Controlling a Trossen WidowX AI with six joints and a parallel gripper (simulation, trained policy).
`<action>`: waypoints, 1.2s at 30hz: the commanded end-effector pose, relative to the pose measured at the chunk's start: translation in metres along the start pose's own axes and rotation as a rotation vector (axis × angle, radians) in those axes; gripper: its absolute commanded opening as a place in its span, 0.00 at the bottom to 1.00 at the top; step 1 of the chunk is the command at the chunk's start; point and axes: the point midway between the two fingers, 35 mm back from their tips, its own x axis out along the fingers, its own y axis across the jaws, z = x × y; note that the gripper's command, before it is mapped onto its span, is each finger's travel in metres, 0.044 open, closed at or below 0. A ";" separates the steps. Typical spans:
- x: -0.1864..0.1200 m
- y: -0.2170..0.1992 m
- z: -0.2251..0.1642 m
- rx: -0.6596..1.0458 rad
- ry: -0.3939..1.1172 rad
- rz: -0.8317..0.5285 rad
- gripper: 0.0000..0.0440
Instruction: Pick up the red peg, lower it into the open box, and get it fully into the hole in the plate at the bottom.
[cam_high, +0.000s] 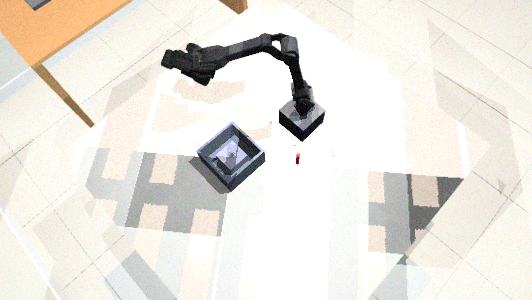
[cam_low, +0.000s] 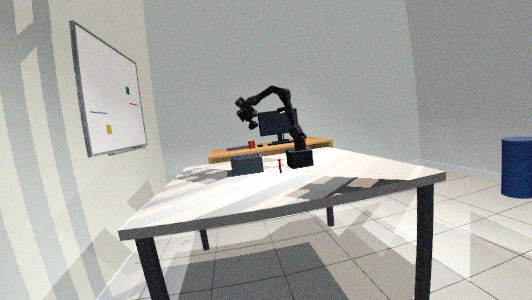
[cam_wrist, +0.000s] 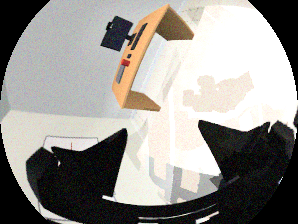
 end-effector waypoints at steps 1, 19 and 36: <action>-0.019 -0.015 -0.028 -0.140 0.057 -0.030 1.00; -0.123 -0.093 -0.120 -0.705 0.327 -0.085 1.00; -0.237 -0.215 -0.145 -1.210 0.600 -0.173 1.00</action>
